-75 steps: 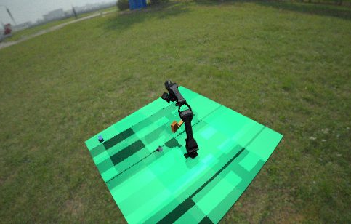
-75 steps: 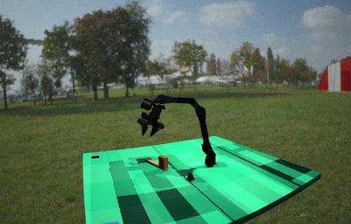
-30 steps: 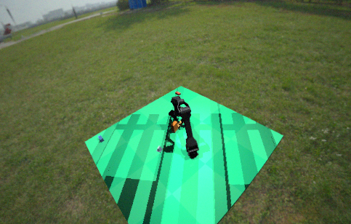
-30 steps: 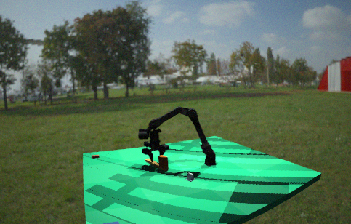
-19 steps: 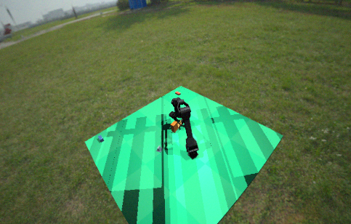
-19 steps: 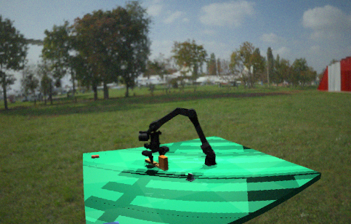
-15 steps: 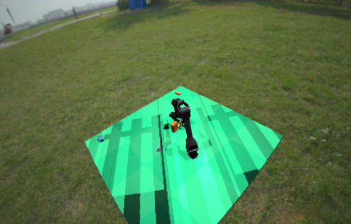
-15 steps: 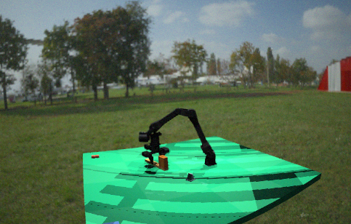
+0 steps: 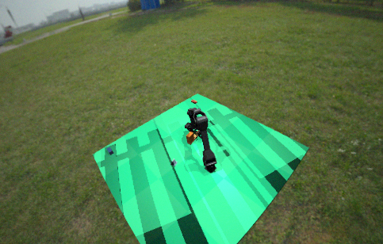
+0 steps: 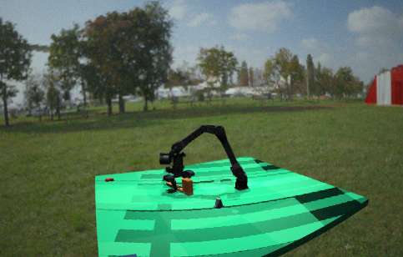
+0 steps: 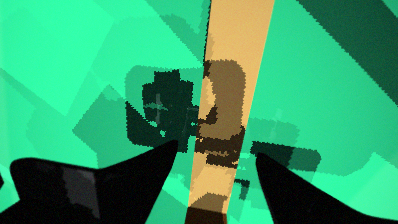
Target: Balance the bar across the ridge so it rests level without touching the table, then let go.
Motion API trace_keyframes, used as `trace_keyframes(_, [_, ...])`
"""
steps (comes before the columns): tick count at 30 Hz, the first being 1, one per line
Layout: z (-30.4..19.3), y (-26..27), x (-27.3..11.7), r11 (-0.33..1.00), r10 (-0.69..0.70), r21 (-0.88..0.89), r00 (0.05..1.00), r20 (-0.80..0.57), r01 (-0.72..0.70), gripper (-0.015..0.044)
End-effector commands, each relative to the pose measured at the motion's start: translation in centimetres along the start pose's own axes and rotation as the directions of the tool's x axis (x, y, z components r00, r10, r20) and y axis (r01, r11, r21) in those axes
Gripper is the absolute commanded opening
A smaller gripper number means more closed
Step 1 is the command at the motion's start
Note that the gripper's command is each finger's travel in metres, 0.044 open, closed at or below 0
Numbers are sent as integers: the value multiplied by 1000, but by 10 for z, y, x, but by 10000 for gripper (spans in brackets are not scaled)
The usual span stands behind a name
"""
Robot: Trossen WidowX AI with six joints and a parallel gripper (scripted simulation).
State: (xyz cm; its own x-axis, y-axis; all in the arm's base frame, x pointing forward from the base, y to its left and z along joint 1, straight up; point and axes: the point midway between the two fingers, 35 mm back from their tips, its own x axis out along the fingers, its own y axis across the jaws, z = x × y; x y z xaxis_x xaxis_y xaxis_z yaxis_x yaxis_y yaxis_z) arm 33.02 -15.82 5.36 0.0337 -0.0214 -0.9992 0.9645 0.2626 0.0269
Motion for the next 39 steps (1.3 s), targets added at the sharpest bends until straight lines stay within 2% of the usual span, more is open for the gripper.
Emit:
trace_keyframes(1, [0,0,1,1000,3,6,1000,-4,-3,315])
trace_keyframes(8, [0,0,0,1000,0,0,1000,0,0,131])
trace_keyframes(15, [0,0,0,1000,0,0,1000,0,0,85])
trace_keyframes(18, [0,0,-4,1000,0,0,1000,0,0,6])
trace_keyframes(39, [2,3,-58,1000,2,4,1000,-2,-2,0])
